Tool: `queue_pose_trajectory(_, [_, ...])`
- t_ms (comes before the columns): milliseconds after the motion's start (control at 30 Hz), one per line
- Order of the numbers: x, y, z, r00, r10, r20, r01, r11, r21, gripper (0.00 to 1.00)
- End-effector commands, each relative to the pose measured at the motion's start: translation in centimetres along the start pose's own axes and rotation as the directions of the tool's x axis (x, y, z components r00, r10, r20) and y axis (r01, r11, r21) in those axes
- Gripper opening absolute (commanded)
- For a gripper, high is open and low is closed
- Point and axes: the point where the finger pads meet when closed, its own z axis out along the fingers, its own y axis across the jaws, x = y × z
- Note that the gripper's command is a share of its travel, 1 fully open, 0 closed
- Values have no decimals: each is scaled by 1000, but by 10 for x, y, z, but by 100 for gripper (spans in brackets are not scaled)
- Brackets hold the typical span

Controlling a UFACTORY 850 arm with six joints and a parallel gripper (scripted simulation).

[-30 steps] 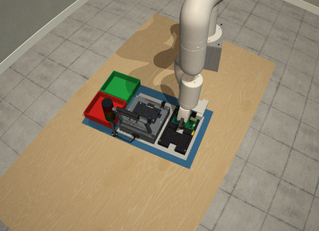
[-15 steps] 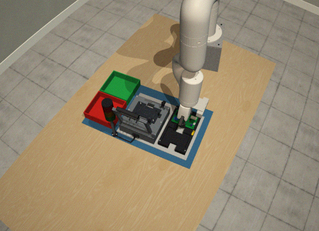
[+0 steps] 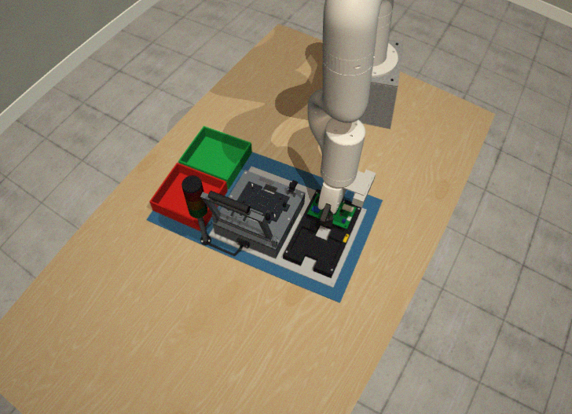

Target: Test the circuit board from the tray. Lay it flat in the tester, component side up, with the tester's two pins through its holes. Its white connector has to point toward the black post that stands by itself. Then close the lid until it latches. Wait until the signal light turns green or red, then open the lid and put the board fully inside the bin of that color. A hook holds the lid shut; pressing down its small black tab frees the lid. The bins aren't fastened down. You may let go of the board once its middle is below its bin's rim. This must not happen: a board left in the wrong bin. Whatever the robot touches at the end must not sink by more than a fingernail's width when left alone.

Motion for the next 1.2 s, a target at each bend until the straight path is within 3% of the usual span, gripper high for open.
queue_pose_trajectory(0, [0, 1, -3, 1000, 0, -1, 0, 1000, -2, 79])
queue_pose_trajectory(467, [0, 1, -6, 1000, 0, -1, 0, 1000, -2, 79])
queue_pose_trajectory(1167, [0, 1, -37, 1000, 0, -1, 0, 1000, -2, 79])
